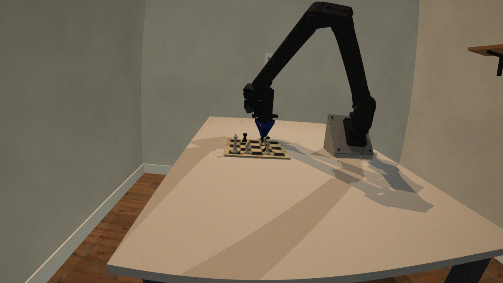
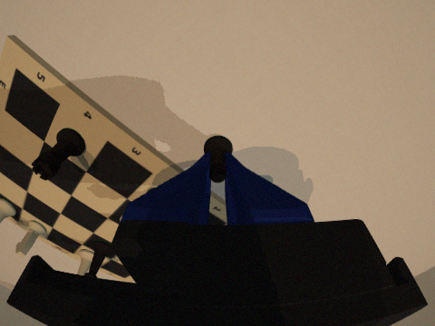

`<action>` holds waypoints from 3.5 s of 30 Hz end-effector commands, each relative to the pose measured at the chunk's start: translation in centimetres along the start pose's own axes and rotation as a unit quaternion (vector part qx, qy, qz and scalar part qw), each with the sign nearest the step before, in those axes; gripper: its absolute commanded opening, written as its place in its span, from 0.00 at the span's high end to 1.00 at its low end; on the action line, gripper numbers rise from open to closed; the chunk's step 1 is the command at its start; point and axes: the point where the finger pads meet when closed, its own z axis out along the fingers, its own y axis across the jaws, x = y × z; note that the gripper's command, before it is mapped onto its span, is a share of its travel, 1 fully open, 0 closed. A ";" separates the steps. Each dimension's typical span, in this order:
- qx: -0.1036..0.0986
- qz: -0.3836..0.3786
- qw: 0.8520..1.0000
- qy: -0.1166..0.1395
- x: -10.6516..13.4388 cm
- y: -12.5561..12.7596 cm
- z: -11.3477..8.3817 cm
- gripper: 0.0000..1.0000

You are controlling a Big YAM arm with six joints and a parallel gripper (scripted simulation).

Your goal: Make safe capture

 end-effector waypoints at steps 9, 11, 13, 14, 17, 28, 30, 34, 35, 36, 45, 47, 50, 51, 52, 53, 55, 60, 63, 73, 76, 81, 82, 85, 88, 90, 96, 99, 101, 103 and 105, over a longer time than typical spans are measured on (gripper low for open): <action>0.000 0.001 1.000 0.001 -0.2 -0.1 0.5 0.81; 0.000 0.001 1.000 0.001 -0.2 -0.1 0.5 0.75; 0.000 0.001 1.000 0.001 -0.2 -0.1 0.5 0.75; 0.000 0.001 1.000 0.001 -0.2 -0.1 0.5 0.68; 0.000 0.001 1.000 0.001 -0.2 -0.1 0.5 0.68; -0.003 0.005 1.000 0.001 -0.4 -0.4 -0.2 0.68; -0.006 -0.001 1.000 -0.013 -1.4 0.0 -1.6 0.68; -0.007 -0.012 1.000 -0.026 -2.0 0.8 -4.0 0.68; -0.007 -0.012 1.000 -0.026 -2.0 0.8 -4.4 0.68; -0.007 -0.012 1.000 -0.026 -2.0 0.8 -5.0 0.68; -0.003 -0.017 1.000 -0.026 -1.8 1.0 -8.7 0.68; -0.005 -0.013 0.999 -0.029 -1.9 0.7 -10.0 0.68; -0.005 -0.013 0.999 -0.030 -1.9 0.7 -11.0 0.68; -0.005 -0.013 0.999 -0.030 -1.9 0.7 -11.2 0.68; -0.005 -0.012 0.999 -0.029 -1.9 0.6 -11.3 0.68; -0.002 -0.015 1.000 -0.025 -1.8 0.8 -11.0 0.68; 0.003 -0.018 1.000 -0.013 -1.1 1.1 -10.1 0.68; 0.000 -0.015 1.000 -0.016 -1.2 0.7 -10.2 0.00; 0.000 -0.010 1.000 -0.016 -1.2 0.7 -10.2 0.00; 0.000 -0.010 1.000 -0.016 -1.2 0.7 -10.2 0.00; 0.000 -0.010 1.000 -0.016 -1.2 0.7 -10.2 0.00; 0.002 -0.024 1.000 -0.015 -0.8 1.1 -10.1 0.00; 0.003 -0.032 0.999 -0.010 -0.4 1.2 -9.8 0.00; 0.001 -0.075 0.997 -0.002 0.6 1.4 -9.4 0.00; 0.002 -0.166 0.986 -0.002 1.3 2.3 -9.4 0.00; 0.002 -0.225 0.974 -0.001 1.9 3.1 -9.4 0.00; 0.004 -0.356 0.935 -0.003 2.9 5.3 -9.8 0.00; 0.004 -0.425 0.905 -0.001 4.7 6.3 -9.4 0.00; 0.003 -0.469 0.883 -0.002 5.4 7.0 -9.3 0.00; 0.003 -0.511 0.859 -0.001 6.1 7.7 -9.3 0.00; 0.005 -0.553 0.833 -0.003 5.9 8.7 -9.7 0.00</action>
